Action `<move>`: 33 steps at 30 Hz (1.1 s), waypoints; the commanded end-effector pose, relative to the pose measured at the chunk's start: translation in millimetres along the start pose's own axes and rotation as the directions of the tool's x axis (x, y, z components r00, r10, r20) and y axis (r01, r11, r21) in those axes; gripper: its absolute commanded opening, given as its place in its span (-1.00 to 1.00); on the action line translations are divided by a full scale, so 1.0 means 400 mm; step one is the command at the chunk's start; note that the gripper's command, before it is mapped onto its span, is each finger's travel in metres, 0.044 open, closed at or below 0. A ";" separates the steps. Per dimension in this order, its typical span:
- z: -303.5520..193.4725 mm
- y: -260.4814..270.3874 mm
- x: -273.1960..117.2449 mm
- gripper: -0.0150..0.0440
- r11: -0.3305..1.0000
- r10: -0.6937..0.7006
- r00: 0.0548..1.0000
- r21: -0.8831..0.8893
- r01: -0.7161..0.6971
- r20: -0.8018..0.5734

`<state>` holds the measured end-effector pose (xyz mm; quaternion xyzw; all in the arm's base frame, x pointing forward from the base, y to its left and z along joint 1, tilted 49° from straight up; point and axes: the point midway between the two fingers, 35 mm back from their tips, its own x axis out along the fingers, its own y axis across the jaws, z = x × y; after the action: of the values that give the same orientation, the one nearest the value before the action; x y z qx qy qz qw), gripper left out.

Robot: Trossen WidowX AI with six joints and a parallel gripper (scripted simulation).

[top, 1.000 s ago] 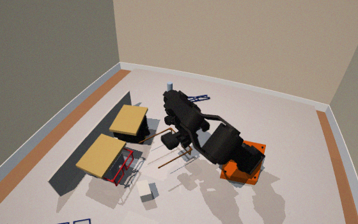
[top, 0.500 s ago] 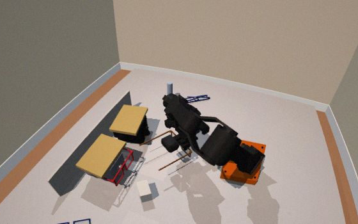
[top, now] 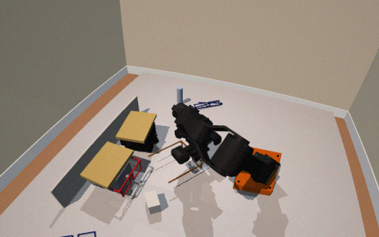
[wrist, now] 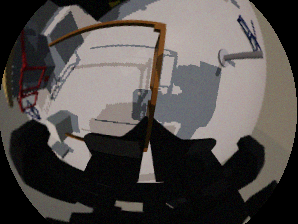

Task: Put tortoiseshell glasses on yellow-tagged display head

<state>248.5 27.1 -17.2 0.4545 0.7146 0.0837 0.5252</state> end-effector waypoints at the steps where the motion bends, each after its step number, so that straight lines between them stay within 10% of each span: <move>1: -0.002 0.002 0.010 -0.49 1.000 0.006 1.000 0.006 -0.006 -0.003; 33: -0.008 0.009 0.031 -0.13 1.000 0.005 1.000 0.001 -0.005 -0.004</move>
<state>245.9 39.3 -24.6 0.4556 0.7152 0.0853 0.5231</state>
